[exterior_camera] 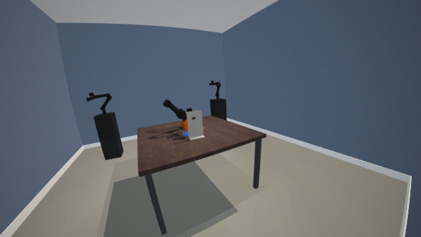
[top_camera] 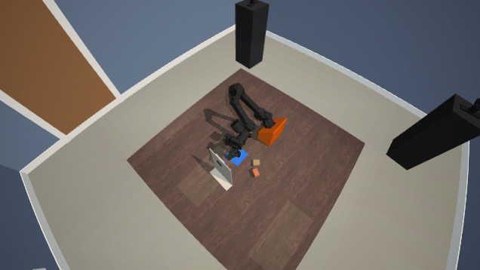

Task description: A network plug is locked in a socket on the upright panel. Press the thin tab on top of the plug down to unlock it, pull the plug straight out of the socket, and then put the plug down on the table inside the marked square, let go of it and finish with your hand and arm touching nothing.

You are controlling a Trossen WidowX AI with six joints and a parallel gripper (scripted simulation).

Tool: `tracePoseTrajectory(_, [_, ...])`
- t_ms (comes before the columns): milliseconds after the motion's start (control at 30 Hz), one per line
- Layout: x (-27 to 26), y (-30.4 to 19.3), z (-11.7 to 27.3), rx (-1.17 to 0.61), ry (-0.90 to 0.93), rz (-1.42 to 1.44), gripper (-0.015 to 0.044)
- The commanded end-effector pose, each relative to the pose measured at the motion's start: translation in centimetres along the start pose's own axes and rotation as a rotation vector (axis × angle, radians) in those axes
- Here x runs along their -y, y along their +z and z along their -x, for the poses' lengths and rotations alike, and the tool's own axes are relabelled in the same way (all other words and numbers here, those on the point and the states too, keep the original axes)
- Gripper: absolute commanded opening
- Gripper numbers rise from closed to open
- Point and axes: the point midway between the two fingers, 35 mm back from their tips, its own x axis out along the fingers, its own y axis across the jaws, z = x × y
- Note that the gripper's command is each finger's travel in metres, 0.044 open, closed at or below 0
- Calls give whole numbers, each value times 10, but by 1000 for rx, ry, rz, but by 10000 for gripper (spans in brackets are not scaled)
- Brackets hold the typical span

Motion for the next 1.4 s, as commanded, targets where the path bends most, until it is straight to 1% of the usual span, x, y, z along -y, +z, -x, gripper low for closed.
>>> tracePoseTrajectory(0, [-2, 2, -7, 0, 6, 4, 156])
tracePoseTrajectory(633, [-2, 10, -32, 1, 7, 5, 156])
tracePoseTrajectory(1367, [-2, 10, -32, 1, 7, 5, 9])
